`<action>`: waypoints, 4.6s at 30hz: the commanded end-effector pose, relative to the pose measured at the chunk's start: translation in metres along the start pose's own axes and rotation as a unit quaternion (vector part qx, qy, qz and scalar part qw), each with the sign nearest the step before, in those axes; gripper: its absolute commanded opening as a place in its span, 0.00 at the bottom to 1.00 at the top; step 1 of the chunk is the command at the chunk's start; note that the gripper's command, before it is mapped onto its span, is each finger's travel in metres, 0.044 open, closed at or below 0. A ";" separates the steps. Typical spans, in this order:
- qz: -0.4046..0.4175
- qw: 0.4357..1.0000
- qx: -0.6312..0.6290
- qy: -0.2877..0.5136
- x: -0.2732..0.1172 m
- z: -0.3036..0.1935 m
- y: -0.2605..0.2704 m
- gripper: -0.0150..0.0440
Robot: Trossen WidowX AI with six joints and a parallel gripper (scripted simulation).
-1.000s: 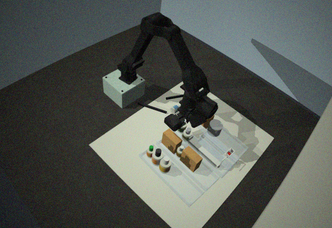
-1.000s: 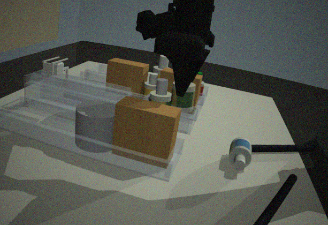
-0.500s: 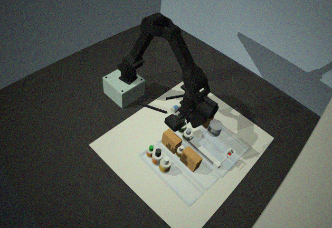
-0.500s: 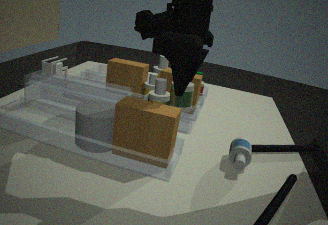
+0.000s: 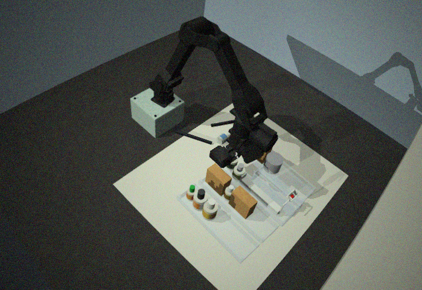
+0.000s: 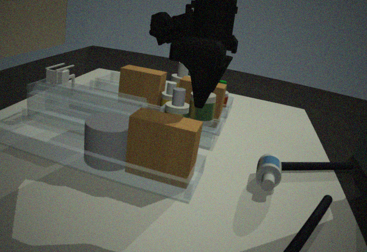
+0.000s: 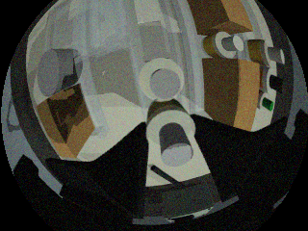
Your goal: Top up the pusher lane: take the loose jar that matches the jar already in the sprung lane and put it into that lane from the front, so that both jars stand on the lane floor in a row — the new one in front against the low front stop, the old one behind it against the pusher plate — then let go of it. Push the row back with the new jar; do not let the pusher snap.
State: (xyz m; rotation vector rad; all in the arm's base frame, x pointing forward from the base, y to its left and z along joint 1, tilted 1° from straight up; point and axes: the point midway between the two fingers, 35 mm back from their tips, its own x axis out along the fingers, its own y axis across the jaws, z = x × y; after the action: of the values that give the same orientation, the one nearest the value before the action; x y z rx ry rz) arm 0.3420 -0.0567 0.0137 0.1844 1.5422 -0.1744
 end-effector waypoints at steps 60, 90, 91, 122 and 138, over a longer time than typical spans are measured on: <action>-0.002 1.000 -0.002 -0.014 0.020 0.006 0.000 0.25; -0.002 1.000 -0.002 -0.014 0.025 0.003 0.000 0.25; -0.002 1.000 -0.002 -0.014 0.025 0.003 0.000 0.25; -0.002 1.000 -0.002 -0.013 0.025 -0.003 0.000 0.25; -0.002 1.000 -0.002 -0.013 0.026 -0.005 0.000 0.25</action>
State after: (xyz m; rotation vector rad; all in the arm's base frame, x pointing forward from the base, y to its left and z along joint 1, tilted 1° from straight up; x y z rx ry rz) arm 0.3360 -0.0551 -0.0119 0.1811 1.5249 -0.1733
